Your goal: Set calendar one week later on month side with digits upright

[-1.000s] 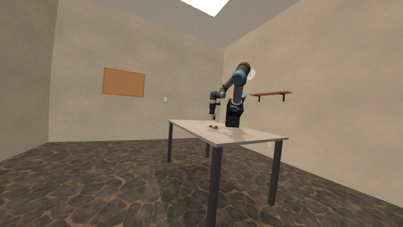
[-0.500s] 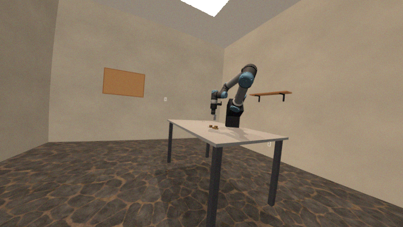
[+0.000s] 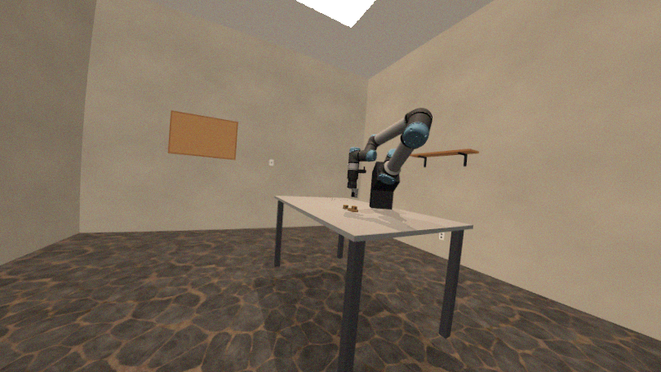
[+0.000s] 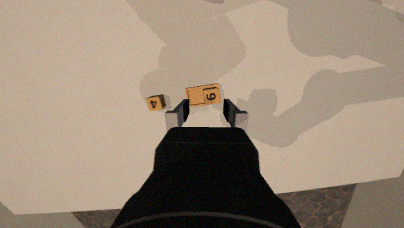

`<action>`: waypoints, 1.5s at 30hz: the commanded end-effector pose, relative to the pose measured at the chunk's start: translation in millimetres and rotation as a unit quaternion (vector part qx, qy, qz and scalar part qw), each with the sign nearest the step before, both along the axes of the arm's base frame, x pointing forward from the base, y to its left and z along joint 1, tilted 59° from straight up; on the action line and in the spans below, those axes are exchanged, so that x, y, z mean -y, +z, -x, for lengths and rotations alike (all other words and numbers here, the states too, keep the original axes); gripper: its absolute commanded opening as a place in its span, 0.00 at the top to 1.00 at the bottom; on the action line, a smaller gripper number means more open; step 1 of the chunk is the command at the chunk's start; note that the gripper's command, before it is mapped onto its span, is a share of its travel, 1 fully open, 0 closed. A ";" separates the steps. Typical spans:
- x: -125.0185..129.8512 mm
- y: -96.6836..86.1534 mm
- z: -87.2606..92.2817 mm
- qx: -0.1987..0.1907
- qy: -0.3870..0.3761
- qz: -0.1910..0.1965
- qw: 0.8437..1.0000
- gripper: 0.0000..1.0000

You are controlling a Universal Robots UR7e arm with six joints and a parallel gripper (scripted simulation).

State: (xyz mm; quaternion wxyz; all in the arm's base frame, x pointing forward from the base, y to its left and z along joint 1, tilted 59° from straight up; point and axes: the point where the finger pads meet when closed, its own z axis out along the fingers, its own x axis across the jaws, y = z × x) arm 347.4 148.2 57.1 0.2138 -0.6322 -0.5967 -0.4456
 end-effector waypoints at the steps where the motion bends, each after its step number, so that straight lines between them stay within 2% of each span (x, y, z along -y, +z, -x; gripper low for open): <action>1: -7.0 4.7 3.8 0.047 0.031 0.016 0.998 0.00; 10: -7.3 6.2 3.7 0.058 0.037 0.020 0.997 0.00; 11: -7.2 6.1 3.6 0.058 0.037 0.020 0.997 0.13; 45: -7.1 5.9 3.6 0.058 0.037 0.020 0.997 0.13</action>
